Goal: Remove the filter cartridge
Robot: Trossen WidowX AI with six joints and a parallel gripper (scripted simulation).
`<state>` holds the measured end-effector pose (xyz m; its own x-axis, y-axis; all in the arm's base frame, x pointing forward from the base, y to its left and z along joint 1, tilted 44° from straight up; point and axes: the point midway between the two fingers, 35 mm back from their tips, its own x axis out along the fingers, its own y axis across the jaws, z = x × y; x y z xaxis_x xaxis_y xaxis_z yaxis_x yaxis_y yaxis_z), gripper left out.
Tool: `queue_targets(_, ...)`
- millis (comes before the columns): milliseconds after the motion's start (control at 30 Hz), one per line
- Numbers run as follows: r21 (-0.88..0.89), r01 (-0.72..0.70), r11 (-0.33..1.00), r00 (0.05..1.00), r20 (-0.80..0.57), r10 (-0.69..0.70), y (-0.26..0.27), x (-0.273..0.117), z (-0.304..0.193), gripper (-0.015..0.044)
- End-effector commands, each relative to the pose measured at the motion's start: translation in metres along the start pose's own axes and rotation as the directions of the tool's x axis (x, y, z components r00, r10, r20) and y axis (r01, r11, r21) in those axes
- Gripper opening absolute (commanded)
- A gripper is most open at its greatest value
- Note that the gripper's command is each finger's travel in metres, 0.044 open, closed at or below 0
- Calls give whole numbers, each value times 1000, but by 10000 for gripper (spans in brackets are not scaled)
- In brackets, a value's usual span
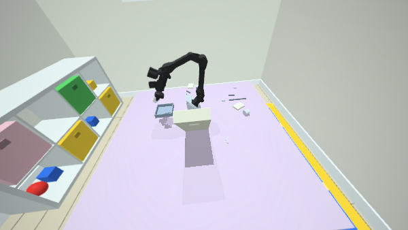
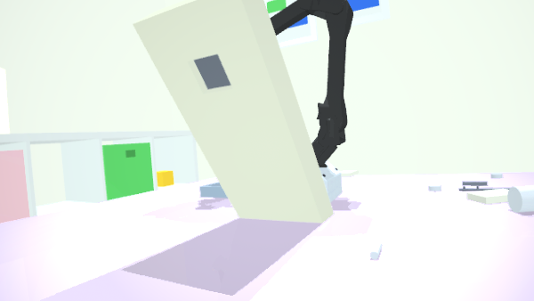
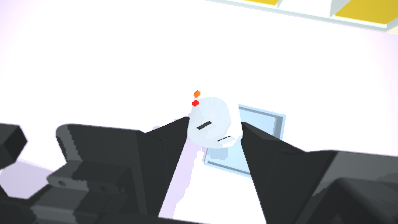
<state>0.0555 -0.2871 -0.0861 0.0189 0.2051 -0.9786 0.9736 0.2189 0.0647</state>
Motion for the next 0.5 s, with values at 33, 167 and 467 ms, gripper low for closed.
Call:
queue_targets(33, 110, 68, 992, 998, -10, -67, -32, 25, -18, 0)
queue_targets(167, 186, 114, 976, 994, -21, -112, -53, 40, -34, 0)
queue_targets(467, 288, 176, 941, 984, -43, -171, -78, 59, -60, 0)
